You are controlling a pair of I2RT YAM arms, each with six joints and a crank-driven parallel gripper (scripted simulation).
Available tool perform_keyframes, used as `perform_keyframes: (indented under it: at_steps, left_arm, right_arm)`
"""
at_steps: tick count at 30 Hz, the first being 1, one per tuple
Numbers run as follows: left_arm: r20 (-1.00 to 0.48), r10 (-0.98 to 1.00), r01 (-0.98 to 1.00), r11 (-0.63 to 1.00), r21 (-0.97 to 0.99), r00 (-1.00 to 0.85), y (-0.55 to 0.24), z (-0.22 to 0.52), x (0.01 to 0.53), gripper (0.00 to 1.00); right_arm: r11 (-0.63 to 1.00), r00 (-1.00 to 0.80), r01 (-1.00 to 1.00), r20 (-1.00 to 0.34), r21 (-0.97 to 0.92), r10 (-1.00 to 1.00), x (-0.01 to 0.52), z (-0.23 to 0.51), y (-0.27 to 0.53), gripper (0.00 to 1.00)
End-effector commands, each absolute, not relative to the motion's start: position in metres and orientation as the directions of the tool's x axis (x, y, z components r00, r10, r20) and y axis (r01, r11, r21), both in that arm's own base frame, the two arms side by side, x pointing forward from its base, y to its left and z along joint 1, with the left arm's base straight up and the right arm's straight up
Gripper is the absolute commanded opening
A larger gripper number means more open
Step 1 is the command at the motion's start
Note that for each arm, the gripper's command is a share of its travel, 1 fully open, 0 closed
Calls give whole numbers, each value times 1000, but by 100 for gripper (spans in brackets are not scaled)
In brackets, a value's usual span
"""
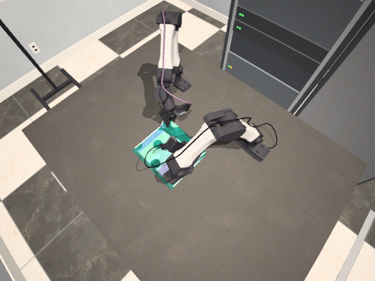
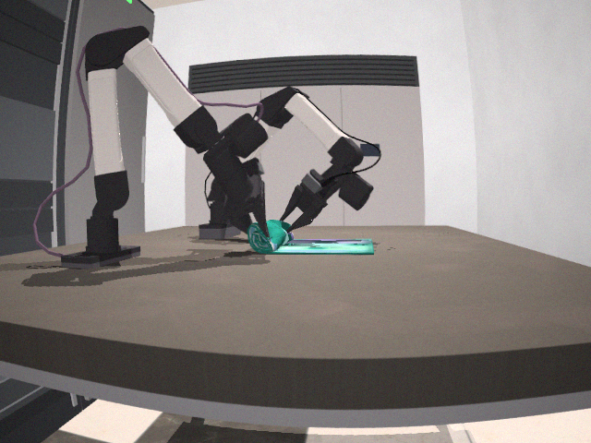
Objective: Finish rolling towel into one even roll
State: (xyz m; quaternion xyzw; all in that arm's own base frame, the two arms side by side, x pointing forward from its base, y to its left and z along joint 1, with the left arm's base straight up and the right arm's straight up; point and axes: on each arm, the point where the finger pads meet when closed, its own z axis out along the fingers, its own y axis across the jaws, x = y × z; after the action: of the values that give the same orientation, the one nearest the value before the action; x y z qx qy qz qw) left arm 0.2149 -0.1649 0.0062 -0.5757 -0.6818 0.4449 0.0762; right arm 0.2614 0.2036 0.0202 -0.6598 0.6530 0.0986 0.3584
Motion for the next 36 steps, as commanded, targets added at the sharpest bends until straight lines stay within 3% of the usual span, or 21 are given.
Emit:
perform_keyframes:
  at_steps: [1, 4, 15, 25, 36]
  left_arm:
    - [-396, 861, 707, -61, -704, -320, -162, -7, 214, 35]
    - [-396, 861, 707, -61, -704, -320, -162, -6, 214, 39]
    - [-396, 861, 707, -61, -704, -320, -162, 4, 214, 85]
    - [-396, 861, 707, -61, -704, -320, -147, 21, 232, 85]
    - [-397, 860, 710, -61, -702, -319, -127, 45, 258, 85]
  right_arm:
    - [103, 135, -934, -604, -342, -786, 261, 20, 209, 23]
    - [103, 135, -934, -604, -342, -786, 261, 20, 209, 23]
    - [103, 135, -934, -604, -342, -786, 261, 20, 209, 23]
    - [104, 94, -955, -613, -278, -784, 261, 21, 209, 23]
    - [105, -65, -994, -622, -28, -780, 261, 23, 209, 23]
